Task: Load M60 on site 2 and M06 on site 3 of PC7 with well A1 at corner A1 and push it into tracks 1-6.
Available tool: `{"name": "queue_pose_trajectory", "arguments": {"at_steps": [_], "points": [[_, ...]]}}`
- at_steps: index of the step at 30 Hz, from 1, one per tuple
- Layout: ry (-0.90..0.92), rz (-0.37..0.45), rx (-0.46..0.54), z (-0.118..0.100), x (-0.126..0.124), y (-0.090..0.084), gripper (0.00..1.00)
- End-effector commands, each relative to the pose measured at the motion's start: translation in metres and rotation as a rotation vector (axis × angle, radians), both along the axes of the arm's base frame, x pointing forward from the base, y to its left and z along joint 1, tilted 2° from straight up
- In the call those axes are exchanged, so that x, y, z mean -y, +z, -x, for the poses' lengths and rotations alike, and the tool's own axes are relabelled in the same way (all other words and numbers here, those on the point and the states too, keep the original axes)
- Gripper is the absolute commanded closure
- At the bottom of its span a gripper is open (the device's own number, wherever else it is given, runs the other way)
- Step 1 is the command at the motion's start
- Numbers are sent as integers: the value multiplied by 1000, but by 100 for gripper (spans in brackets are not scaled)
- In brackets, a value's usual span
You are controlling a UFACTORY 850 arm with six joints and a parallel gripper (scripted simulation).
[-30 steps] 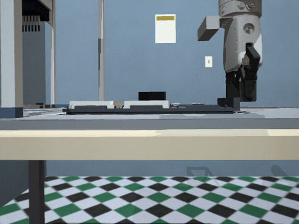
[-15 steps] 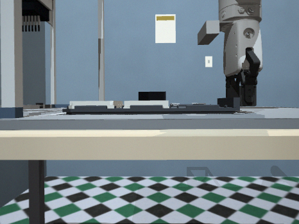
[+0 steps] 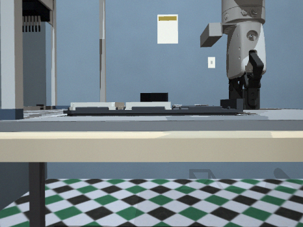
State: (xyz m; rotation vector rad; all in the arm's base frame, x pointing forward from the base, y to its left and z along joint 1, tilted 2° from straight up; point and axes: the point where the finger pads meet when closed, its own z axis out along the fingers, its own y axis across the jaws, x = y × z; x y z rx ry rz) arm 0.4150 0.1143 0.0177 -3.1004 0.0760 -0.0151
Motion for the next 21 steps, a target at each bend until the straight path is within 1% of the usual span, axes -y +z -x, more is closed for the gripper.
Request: {"name": "queue_pose_trajectory", "arguments": {"at_steps": [1,21], "points": [[0,-1,2,-2,0,0,18],[0,-1,2,-20,1,0,18]]}}
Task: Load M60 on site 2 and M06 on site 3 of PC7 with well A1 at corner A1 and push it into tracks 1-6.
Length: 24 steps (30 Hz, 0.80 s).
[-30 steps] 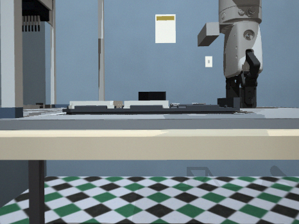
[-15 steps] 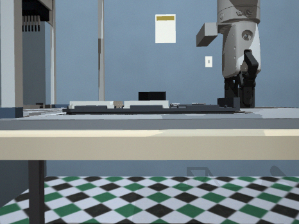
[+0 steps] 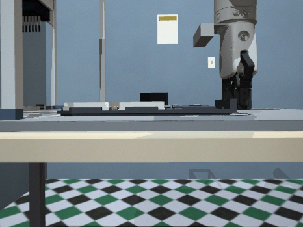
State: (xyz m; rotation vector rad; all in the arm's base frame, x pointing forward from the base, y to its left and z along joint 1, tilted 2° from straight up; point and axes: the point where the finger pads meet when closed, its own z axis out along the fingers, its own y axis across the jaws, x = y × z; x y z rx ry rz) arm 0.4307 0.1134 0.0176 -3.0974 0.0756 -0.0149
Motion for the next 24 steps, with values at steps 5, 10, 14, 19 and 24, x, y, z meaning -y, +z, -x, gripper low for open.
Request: {"name": "queue_pose_trajectory", "arguments": {"at_steps": [5,10,14,19,24], "points": [[0,2,2,-9,0,1,18],[0,2,2,-14,0,1,18],[0,2,2,-16,1,1,18],[0,2,2,-21,1,1,18],[0,2,2,-26,1,1,18]]}}
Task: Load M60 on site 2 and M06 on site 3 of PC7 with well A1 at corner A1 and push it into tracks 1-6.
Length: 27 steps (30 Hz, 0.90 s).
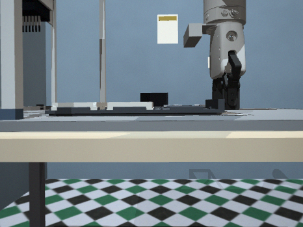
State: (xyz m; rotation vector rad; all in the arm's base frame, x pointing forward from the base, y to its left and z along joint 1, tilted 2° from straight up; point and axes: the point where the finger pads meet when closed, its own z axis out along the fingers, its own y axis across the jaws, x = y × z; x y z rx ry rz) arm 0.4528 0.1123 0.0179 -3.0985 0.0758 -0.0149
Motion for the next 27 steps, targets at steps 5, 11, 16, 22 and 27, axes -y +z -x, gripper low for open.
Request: {"name": "queue_pose_trajectory", "arguments": {"at_steps": [5,11,16,22,27], "points": [[0,1,2,-7,0,1,18],[0,1,2,-13,0,1,18],[0,1,2,-18,1,1,18],[0,1,2,-22,1,1,18],[0,1,2,-27,1,1,18]]}}
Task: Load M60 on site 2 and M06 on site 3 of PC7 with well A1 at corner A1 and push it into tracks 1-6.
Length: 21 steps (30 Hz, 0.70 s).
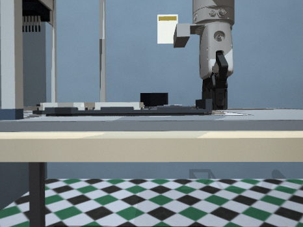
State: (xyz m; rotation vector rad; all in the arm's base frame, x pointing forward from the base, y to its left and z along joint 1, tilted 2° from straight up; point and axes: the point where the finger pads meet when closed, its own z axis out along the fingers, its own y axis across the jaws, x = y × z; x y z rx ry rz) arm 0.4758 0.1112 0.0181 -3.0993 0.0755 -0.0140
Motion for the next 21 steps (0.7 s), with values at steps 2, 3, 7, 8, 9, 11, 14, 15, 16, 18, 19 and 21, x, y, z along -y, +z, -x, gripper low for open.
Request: {"name": "queue_pose_trajectory", "arguments": {"at_steps": [2,3,7,8,9,11,14,15,16,18,19,21], "points": [[0,0,2,-6,0,1,18],[0,0,2,-7,0,1,18],[0,0,2,-11,0,1,18],[0,0,2,-12,0,1,18],[0,0,2,-13,0,1,18],[0,0,2,-14,0,1,18],[0,0,2,-16,1,1,18],[0,0,2,-17,1,1,18],[0,0,2,-18,1,1,18],[0,0,2,-20,1,1,18],[0,0,2,-21,1,1,18],[0,0,2,-23,1,1,18]]}}
